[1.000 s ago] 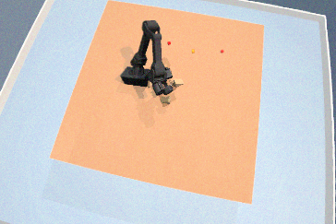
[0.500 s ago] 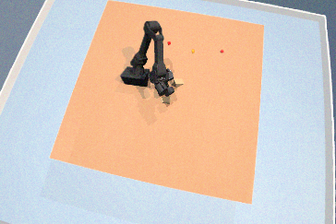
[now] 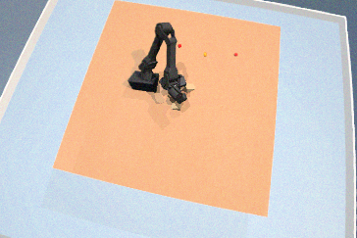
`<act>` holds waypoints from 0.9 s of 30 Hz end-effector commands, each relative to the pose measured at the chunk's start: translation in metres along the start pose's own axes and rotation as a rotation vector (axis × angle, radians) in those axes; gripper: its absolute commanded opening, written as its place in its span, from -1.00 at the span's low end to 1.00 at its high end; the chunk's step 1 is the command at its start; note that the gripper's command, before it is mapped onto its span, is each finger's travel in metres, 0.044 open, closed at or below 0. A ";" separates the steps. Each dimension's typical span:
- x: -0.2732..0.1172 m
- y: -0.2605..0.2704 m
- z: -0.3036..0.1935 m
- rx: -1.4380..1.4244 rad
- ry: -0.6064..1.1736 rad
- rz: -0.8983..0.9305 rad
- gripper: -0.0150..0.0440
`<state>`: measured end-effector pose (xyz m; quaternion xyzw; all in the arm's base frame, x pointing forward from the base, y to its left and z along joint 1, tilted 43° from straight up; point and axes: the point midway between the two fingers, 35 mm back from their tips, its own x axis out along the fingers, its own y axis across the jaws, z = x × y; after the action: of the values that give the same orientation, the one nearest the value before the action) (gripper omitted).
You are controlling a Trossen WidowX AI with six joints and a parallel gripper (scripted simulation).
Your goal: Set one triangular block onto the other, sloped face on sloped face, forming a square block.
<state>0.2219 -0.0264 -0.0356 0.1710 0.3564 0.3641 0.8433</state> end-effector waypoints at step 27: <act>0.045 0.006 0.007 0.003 -0.020 0.014 1.00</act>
<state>0.2447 0.0047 -0.0484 0.1721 0.3484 0.3661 0.8456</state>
